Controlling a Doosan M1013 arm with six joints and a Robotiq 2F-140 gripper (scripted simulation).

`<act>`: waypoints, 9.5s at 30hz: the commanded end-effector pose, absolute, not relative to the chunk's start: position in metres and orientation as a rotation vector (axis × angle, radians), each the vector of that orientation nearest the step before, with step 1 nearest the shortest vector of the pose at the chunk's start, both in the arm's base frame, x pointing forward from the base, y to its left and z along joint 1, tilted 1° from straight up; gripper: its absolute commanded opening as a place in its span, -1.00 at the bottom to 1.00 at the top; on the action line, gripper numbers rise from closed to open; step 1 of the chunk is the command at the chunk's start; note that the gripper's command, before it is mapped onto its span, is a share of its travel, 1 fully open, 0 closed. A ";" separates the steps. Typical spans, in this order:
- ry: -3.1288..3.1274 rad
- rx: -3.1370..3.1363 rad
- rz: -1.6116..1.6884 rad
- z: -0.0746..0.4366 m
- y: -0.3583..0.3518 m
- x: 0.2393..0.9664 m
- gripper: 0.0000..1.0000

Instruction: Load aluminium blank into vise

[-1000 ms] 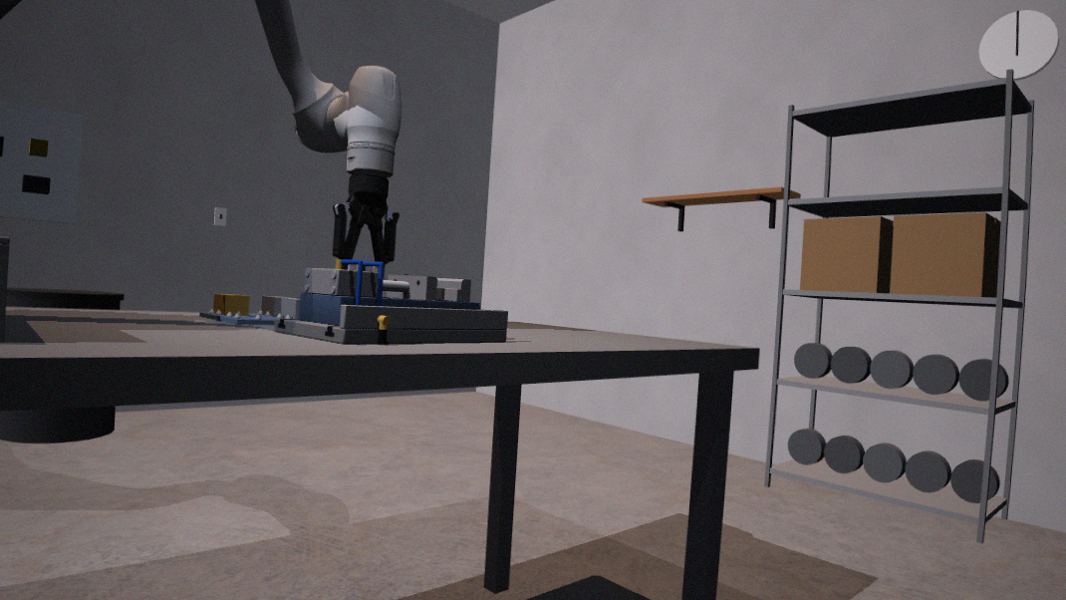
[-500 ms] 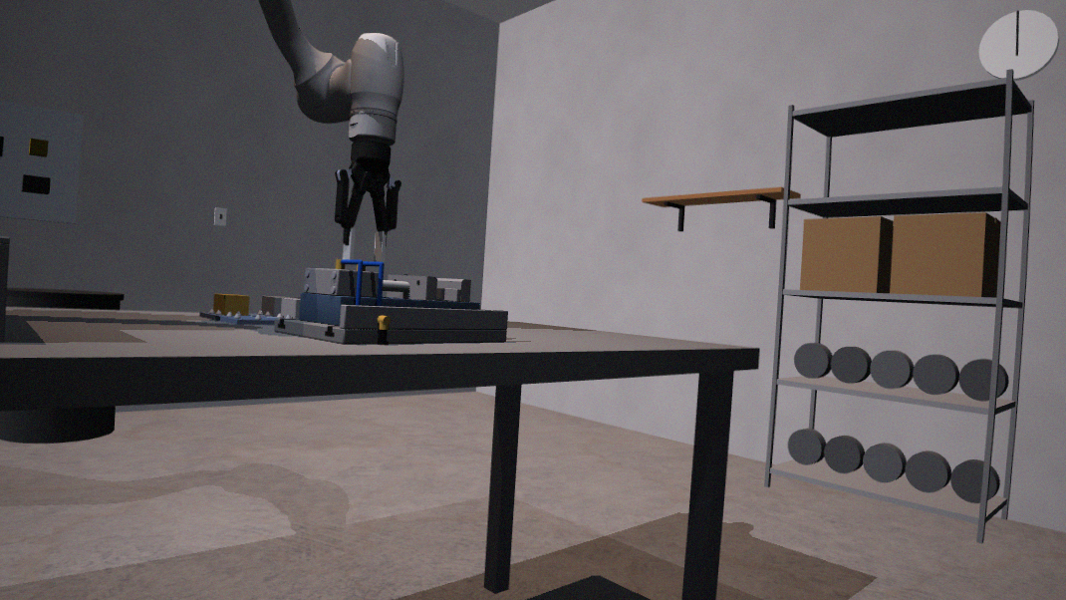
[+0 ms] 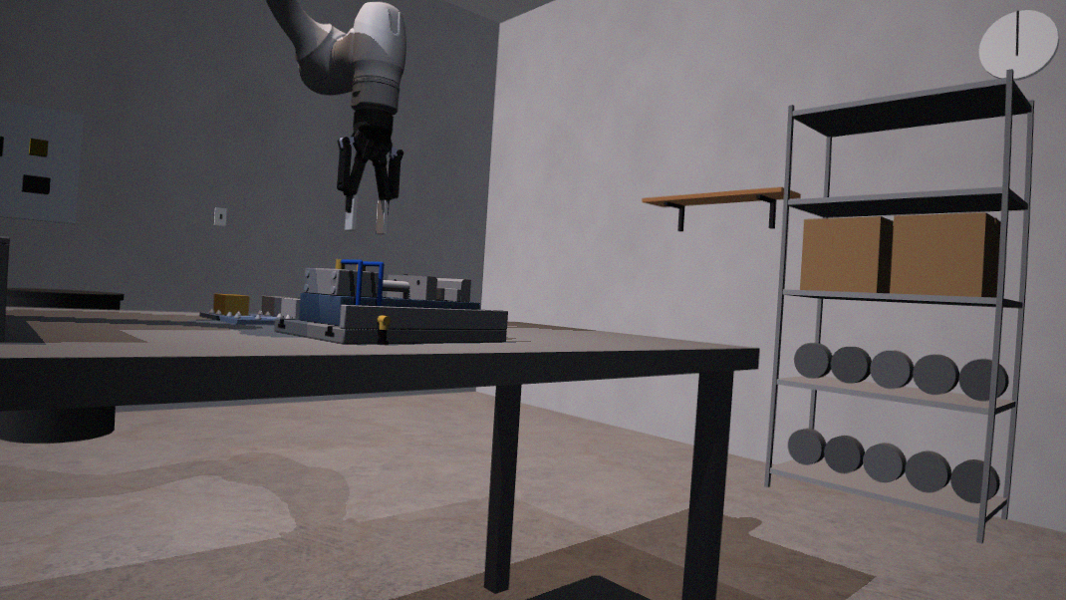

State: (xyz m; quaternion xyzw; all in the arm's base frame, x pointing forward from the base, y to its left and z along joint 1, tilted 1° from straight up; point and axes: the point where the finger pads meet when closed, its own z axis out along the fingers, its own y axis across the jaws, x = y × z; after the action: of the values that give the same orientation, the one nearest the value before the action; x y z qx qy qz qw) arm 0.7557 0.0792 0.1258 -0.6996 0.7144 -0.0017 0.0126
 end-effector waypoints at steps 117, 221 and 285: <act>2.226 -2.180 -0.005 0.079 0.179 0.636 -0.20; 2.226 -2.180 -0.005 -0.009 0.180 0.638 -0.20; 2.226 -2.180 -0.005 -0.021 0.181 0.638 -0.20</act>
State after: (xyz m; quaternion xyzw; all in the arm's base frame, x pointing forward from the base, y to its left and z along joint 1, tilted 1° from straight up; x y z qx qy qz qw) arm 0.6382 0.1805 -0.0210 -0.6996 0.7144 -0.0017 0.0125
